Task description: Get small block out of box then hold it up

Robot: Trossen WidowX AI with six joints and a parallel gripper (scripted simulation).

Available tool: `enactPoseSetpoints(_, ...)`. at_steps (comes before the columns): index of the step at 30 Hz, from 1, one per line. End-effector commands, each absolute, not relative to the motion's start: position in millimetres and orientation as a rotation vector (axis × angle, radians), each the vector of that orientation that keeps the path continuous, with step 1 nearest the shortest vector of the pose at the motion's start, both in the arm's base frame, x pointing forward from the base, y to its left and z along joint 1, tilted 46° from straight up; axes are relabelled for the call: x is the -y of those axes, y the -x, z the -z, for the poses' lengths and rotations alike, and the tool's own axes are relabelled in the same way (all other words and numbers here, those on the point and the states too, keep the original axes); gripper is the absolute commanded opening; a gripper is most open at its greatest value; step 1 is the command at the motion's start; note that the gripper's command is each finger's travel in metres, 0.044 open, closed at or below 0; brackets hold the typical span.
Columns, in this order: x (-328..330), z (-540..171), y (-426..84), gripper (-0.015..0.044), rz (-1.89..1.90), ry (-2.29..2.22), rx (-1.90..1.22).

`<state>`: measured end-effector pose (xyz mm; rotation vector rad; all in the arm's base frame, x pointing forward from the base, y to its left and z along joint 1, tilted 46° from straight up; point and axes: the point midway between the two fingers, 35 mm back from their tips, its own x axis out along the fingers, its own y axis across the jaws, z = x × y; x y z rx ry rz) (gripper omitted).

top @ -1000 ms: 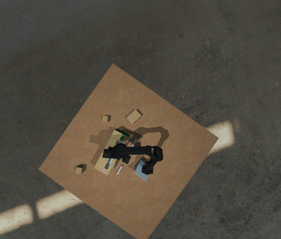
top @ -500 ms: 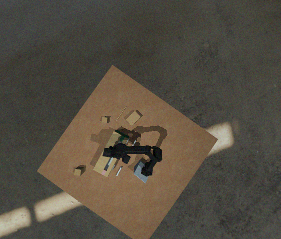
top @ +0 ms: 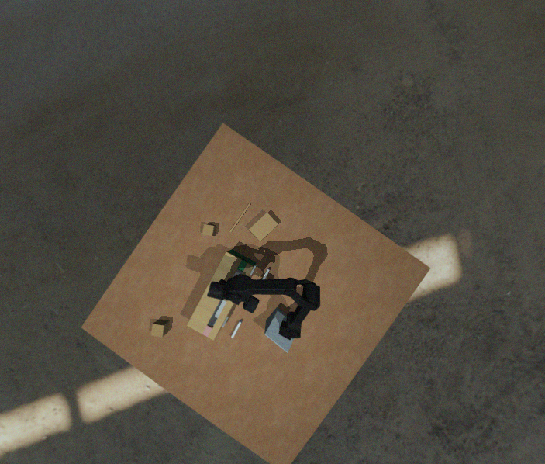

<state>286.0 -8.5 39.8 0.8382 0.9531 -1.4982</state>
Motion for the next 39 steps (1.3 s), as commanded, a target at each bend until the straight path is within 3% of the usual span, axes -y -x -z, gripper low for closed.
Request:
enactPoseSetpoints(1,13.4,-36.1,-283.9,0.04,1.495,-0.831,-0.951)
enactPoseSetpoints(22,37.6,-13.9,-275.1,0.04,1.497,-0.829,-0.949)
enactPoseSetpoints(39,10.7,8.1,-275.0,0.04,1.499,-0.838,-0.952)
